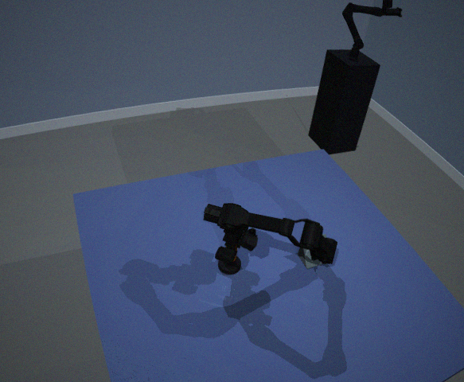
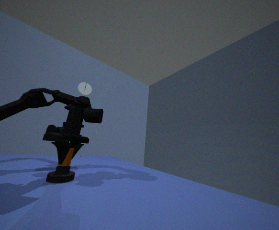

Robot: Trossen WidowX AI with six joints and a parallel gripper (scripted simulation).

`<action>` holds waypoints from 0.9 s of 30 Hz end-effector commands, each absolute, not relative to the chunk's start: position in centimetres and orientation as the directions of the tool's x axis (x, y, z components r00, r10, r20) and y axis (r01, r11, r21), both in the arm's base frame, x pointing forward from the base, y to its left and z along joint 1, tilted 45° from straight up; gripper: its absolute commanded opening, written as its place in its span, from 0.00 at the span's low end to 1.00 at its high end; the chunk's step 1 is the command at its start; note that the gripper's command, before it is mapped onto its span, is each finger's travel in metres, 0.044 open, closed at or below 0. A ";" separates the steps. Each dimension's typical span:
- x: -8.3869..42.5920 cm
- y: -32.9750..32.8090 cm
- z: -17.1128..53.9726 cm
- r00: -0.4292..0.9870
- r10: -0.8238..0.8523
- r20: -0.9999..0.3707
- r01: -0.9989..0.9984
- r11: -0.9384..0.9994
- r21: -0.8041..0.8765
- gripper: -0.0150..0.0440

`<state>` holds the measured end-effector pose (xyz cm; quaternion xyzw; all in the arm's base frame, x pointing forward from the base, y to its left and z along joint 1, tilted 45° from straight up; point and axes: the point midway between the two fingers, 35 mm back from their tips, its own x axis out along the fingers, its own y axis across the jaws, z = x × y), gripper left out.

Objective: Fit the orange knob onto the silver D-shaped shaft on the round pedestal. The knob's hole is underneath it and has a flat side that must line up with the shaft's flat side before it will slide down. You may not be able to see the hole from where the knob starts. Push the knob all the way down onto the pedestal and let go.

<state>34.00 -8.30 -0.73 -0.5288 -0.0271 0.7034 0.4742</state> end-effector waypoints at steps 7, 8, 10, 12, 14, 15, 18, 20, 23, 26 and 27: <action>34.0 -8.1 -1.0 0.009 0.696 -0.718 -0.639 -0.549 -0.540 0.25; 34.0 -8.1 -1.0 0.009 0.696 -0.718 -0.639 -0.549 -0.540 0.25; 34.0 -8.1 -1.0 0.009 0.696 -0.718 -0.639 -0.549 -0.540 0.25; 34.0 -8.1 -1.0 0.009 0.696 -0.718 -0.639 -0.549 -0.540 0.30; 34.0 -8.1 -1.0 0.009 0.696 -0.718 -0.639 -0.549 -0.540 0.39; 34.0 -8.1 -1.0 0.009 0.696 -0.718 -0.639 -0.549 -0.540 0.43; 34.0 -8.1 -1.0 0.009 0.696 -0.718 -0.639 -0.549 -0.540 0.57; 34.0 -8.1 -1.0 0.009 0.696 -0.718 -0.639 -0.549 -0.540 0.65; 34.0 -8.1 -1.0 0.009 0.696 -0.718 -0.639 -0.549 -0.540 0.79; 34.0 -8.1 -1.0 0.009 0.696 -0.718 -0.639 -0.549 -0.540 0.92; 34.0 -8.1 -1.0 0.009 0.696 -0.718 -0.639 -0.549 -0.540 0.97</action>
